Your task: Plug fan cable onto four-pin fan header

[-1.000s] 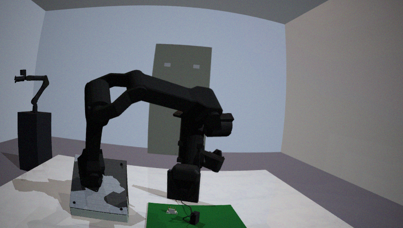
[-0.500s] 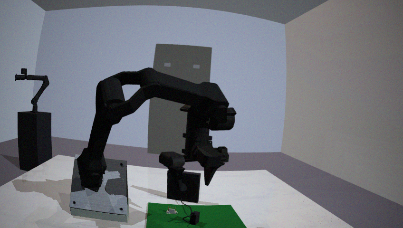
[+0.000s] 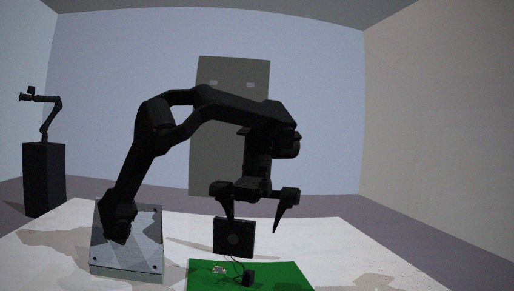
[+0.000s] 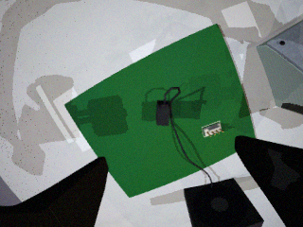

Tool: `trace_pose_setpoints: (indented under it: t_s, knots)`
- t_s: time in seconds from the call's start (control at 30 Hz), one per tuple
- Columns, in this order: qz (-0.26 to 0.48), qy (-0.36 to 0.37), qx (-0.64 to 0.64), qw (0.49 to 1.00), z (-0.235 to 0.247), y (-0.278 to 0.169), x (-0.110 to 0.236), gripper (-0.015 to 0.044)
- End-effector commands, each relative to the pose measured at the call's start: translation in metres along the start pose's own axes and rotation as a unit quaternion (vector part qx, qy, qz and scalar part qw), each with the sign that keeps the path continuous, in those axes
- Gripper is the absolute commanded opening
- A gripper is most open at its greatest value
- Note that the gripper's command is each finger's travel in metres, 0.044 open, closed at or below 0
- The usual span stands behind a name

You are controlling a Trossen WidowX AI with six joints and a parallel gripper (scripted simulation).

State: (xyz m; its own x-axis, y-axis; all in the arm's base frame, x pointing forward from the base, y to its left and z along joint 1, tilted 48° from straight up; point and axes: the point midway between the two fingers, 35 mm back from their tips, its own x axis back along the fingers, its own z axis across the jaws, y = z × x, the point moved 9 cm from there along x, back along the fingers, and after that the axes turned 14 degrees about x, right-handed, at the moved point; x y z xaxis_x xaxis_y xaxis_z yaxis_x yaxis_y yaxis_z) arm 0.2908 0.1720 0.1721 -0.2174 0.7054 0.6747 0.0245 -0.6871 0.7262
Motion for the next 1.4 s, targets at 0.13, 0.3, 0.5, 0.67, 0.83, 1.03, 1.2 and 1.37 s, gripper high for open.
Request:
trace_pose_setpoints:
  t_s: [0.13,0.3,0.5,0.67,0.83,1.03,1.2,1.37]
  knots:
    - [0.003,-0.001,-0.105,0.995,0.003,-0.014,0.005,0.0440]
    - [0.004,-0.001,-0.104,0.995,0.005,-0.015,-0.010,0.0440]
    - [0.002,-0.001,-0.105,0.994,0.004,-0.015,-0.085,0.0440]
    - [0.001,0.000,-0.105,0.994,0.003,-0.014,-0.095,0.0440]
    - [0.001,0.000,-0.105,0.994,0.003,-0.014,-0.101,0.0440]
    - [0.001,0.000,-0.105,0.994,0.004,-0.015,-0.111,0.0440]
    - [0.001,0.000,-0.105,0.994,0.004,-0.015,-0.119,0.0440]
    - [0.001,0.000,-0.105,0.994,0.004,-0.015,-0.127,0.0440]
